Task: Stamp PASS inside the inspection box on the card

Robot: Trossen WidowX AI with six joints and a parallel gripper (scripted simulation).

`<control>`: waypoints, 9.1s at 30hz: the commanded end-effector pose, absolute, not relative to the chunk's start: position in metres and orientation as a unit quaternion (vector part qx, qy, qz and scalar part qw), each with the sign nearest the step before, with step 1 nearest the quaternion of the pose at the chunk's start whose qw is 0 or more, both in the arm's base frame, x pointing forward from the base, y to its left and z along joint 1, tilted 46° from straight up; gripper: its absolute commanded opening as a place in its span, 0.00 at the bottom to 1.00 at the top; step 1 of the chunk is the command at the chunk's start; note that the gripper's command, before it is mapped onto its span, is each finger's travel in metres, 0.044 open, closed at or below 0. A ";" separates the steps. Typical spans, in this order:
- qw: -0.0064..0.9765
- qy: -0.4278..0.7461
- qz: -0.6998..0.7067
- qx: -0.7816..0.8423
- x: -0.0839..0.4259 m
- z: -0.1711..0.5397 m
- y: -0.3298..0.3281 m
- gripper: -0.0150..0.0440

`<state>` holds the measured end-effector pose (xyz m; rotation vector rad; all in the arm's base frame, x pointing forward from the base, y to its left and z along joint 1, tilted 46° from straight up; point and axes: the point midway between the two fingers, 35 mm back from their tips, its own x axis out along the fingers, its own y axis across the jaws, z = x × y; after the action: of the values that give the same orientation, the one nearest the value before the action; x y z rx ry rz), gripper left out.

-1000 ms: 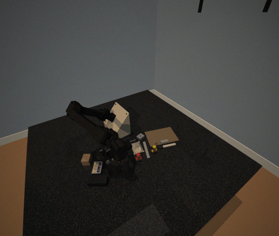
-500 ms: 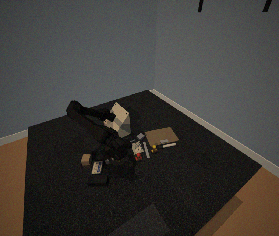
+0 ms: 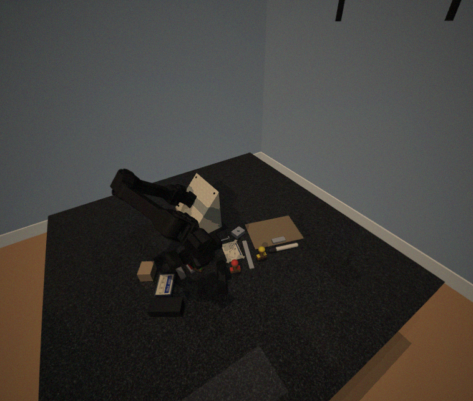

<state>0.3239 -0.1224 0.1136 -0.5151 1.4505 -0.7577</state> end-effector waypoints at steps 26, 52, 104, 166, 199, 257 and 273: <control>0.653 0.639 -0.335 -0.229 0.232 0.100 -0.104 0.25; 0.653 0.640 -0.334 -0.229 0.232 0.088 -0.116 0.25; 0.653 0.638 -0.338 -0.228 0.229 0.065 -0.141 0.25; 0.654 0.637 -0.340 -0.226 0.229 0.061 -0.146 0.25; 0.654 0.637 -0.340 -0.226 0.229 0.061 -0.145 0.25; 0.654 0.637 -0.339 -0.226 0.232 0.101 -0.104 0.25; 0.684 0.571 -0.443 -0.099 0.263 0.073 -0.075 0.25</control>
<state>0.2547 -0.0830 0.0789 -0.2910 1.3210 -0.9492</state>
